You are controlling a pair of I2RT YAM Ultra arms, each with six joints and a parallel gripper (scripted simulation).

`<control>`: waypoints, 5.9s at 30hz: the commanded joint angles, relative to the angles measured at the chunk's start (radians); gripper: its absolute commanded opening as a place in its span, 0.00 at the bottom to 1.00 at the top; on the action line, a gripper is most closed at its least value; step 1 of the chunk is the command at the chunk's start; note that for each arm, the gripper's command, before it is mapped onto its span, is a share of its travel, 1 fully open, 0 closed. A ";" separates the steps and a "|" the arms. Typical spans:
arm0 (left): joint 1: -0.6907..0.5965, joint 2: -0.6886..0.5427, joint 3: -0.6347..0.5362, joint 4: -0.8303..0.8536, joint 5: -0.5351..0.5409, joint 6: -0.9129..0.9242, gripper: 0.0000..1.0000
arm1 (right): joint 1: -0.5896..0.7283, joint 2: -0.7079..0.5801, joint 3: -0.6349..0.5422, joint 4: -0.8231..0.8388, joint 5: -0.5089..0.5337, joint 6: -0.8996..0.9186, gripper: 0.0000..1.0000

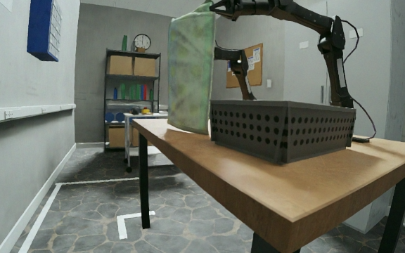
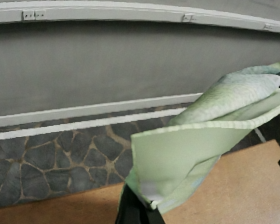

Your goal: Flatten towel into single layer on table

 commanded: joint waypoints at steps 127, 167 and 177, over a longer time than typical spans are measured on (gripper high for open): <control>-0.396 -0.136 -0.189 -0.733 -0.018 -0.002 0.00 | -0.091 -0.493 -0.200 -1.564 0.022 -0.004 0.00; -0.814 -0.296 -1.115 0.015 -0.015 -0.002 0.00 | -0.143 -1.252 -1.470 -1.038 0.021 -0.006 0.00; -0.898 -0.243 -1.205 0.158 -0.010 -0.002 0.00 | -0.160 -1.314 -1.582 -1.090 0.021 -0.008 0.00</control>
